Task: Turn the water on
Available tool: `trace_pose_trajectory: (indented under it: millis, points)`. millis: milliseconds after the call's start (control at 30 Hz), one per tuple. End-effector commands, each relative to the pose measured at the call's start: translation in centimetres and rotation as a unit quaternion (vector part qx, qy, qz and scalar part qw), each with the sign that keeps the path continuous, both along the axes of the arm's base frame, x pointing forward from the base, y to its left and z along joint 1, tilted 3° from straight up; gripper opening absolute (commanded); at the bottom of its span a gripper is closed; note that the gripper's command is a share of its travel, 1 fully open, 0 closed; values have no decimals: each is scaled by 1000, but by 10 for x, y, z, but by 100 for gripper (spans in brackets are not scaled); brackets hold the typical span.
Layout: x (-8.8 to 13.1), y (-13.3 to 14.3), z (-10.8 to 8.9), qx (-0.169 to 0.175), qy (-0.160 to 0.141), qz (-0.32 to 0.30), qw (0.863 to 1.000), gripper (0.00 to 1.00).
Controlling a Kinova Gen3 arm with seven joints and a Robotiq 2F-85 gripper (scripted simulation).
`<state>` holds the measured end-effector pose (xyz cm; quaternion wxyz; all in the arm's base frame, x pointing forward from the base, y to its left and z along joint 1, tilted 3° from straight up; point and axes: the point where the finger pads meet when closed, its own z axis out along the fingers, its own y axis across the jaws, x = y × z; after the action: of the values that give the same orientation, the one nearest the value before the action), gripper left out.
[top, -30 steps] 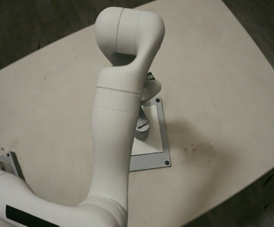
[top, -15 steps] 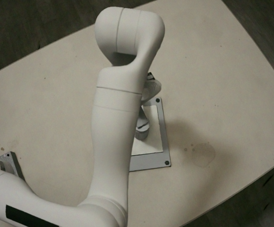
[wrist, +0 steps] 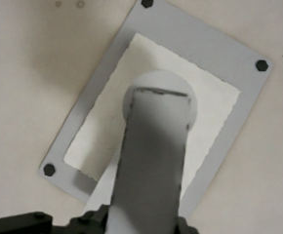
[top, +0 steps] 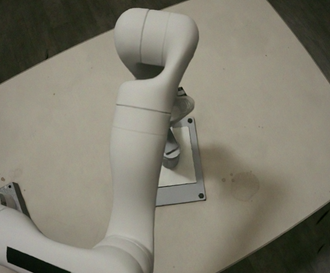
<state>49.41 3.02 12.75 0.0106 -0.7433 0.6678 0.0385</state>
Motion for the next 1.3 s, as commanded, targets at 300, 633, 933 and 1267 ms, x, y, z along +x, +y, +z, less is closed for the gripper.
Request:
trace_pose_trajectory:
  millis: [300, 633, 933, 1267]
  points:
    - [4, -9, 9, -7, -8, -3, 1000, 10]
    - [4, -9, 9, -7, -8, -3, 1000, 10]
    - [4, -9, 9, -7, -8, -3, 1000, 75]
    - [3, -9, 8, -7, -8, -2, 1000, 75]
